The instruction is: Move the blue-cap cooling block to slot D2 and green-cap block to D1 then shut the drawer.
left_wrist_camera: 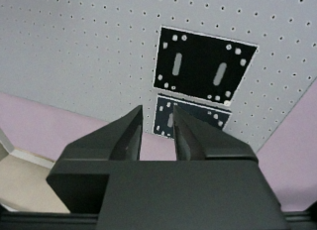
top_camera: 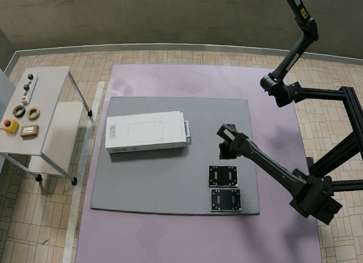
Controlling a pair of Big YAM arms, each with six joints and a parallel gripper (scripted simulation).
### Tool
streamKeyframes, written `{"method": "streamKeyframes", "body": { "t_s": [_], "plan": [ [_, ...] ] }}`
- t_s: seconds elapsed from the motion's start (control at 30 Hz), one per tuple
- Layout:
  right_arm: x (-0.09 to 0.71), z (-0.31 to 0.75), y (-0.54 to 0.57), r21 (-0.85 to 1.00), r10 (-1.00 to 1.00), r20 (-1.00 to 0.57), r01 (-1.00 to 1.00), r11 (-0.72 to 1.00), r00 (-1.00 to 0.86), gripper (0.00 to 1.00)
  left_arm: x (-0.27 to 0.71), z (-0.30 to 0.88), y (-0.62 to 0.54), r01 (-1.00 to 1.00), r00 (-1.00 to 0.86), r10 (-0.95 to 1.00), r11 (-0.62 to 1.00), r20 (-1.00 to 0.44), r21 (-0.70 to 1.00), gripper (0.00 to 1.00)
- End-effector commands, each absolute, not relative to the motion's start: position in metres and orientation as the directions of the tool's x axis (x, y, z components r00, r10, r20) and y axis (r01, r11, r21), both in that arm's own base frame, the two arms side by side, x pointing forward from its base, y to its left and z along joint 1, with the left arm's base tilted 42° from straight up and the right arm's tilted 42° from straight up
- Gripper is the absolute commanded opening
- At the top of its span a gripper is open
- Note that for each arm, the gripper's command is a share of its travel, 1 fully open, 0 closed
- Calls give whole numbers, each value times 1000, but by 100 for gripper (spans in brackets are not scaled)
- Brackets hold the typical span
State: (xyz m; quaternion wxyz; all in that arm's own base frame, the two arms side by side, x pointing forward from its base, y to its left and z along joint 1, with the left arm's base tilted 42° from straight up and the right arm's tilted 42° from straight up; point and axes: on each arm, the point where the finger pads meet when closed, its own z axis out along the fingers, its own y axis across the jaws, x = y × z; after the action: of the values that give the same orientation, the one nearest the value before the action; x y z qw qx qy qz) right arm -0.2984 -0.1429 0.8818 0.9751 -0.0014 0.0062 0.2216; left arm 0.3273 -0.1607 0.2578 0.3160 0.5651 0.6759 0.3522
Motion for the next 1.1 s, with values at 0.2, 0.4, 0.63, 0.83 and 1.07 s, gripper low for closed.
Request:
{"method": "streamKeyframes", "body": {
  "t_s": [0.2, 0.4, 0.63, 0.83, 1.07],
  "plan": [
    [-309, 883, -148, -1, 431, 5, -431, 902, 902, 0, 366, 287, -208, 498, -159, 983, 162, -94, 852, 28],
    [-309, 883, -148, -1, 431, 5, -431, 902, 902, 0, 377, 288, -220, 501, -155, 984, 155, -87, 852, 28],
    [-309, 883, -148, -1, 431, 5, -431, 902, 902, 0, 392, 289, -246, 501, -148, 985, 156, -93, 851, 28],
    [-309, 883, -148, -1, 431, 5, -431, 902, 902, 0, 412, 291, -258, 499, -164, 982, 163, -92, 851, 28],
    [-309, 883, -148, -1, 431, 5, -431, 902, 902, 0, 421, 291, -278, 502, -150, 985, 155, -91, 851, 28]
  ]
}}
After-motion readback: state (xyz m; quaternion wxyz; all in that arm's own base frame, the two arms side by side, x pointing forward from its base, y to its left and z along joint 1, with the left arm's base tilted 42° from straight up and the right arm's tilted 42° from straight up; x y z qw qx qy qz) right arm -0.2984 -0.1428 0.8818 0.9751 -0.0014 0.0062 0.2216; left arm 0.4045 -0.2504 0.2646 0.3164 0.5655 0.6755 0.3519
